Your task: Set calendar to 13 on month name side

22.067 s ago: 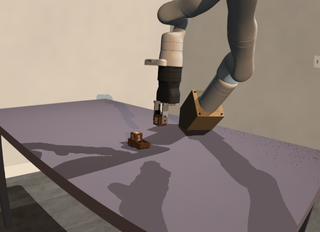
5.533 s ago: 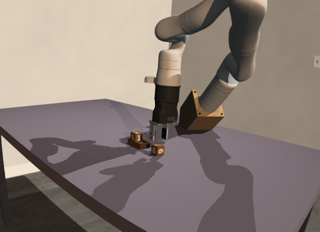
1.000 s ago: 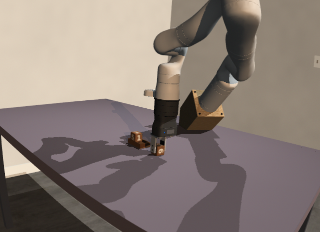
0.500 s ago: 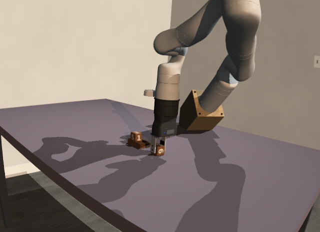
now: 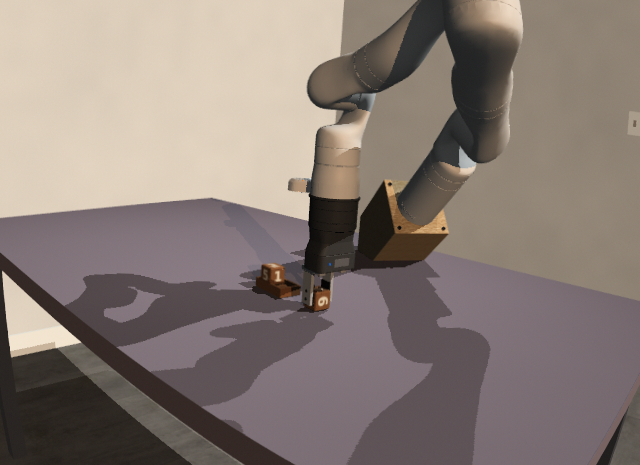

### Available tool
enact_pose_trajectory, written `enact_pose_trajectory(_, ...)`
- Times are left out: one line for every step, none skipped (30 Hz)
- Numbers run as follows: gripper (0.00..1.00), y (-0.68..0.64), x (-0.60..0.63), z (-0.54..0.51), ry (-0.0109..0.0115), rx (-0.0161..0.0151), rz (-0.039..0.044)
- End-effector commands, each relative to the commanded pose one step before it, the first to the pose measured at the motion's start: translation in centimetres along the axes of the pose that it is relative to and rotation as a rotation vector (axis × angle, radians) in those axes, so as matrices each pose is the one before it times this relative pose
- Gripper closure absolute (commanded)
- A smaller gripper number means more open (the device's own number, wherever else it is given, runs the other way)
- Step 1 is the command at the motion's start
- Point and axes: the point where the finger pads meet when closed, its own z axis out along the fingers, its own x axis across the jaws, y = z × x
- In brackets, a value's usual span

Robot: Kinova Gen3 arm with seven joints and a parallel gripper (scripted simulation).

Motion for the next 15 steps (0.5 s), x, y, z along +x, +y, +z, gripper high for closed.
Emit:
enact_pose_trajectory(0.4,-0.038,-0.205,-0.568,-0.00638,0.00146,-0.00081)
enact_pose_trajectory(0.4,0.0,0.001,-0.267,0.00001,0.00002,0.00001)
enact_pose_trajectory(0.4,0.0,-0.001,-0.31,-0.00001,-0.00002,-0.00001)
enact_pose_trajectory(0.4,0.0,0.0,-0.351,0.0,0.0,0.0)
enact_pose_trajectory(0.4,0.0,0.001,-0.389,0.0,0.00001,0.00001)
enact_pose_trajectory(0.4,0.0,0.001,-0.423,0.0,0.00001,0.00001)
enact_pose_trajectory(0.4,0.0,0.0,-0.454,0.0,-0.00001,-0.00001)
enact_pose_trajectory(0.4,0.0,0.0,0.0,0.0,0.0,0.0)
enact_pose_trajectory(0.4,0.0,0.0,0.0,0.0,0.0,0.0)
enact_pose_trajectory(0.4,0.0,0.0,-0.48,0.0,0.0,0.0)
enact_pose_trajectory(0.4,0.0,0.0,-0.501,0.0,0.0,0.0)
enact_pose_trajectory(0.4,0.0,0.0,-0.516,0.0,0.0,0.0)
enact_pose_trajectory(0.4,0.0,0.0,-0.526,0.0,0.0,0.0)
enact_pose_trajectory(0.4,0.0,0.0,-0.529,0.0,0.00001,0.0)
enact_pose_trajectory(0.4,0.0,0.0,-0.526,0.0,0.0,0.0)
